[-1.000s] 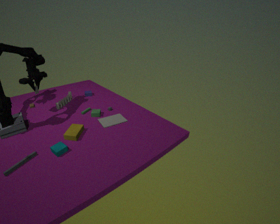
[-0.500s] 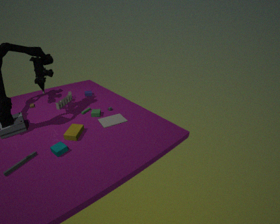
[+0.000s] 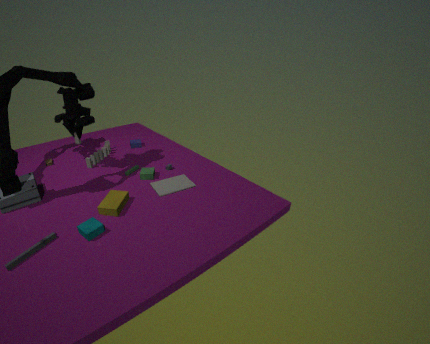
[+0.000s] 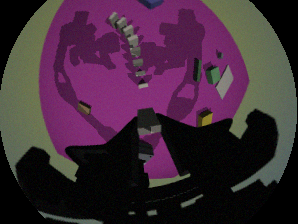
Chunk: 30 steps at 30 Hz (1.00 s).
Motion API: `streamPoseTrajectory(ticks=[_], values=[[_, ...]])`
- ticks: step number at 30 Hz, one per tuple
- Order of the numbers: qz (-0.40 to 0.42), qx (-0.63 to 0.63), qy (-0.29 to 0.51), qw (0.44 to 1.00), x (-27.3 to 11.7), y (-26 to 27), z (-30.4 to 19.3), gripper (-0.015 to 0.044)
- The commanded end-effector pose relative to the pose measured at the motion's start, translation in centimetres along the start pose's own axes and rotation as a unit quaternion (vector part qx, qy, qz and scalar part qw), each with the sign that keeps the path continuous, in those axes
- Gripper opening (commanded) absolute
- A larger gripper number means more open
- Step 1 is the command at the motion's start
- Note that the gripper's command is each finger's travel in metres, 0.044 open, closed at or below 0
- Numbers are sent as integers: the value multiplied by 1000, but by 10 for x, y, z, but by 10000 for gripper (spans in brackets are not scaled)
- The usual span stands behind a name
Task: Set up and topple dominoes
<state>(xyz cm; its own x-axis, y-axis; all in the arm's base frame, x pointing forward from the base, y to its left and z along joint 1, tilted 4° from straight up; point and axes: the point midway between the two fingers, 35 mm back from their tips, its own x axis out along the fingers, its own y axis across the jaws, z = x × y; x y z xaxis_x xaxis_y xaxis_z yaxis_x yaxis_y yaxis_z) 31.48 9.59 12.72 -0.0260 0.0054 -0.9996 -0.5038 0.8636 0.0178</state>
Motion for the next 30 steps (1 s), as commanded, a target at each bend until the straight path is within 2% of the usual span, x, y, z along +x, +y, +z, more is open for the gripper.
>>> streamPoseTrajectory(ticks=[1,7,30], values=[[-3,-43,3,999,1,-8,0,107],[-3,-43,3,999,8,-9,2,107],[-3,-43,3,999,128,-9,0,107]])
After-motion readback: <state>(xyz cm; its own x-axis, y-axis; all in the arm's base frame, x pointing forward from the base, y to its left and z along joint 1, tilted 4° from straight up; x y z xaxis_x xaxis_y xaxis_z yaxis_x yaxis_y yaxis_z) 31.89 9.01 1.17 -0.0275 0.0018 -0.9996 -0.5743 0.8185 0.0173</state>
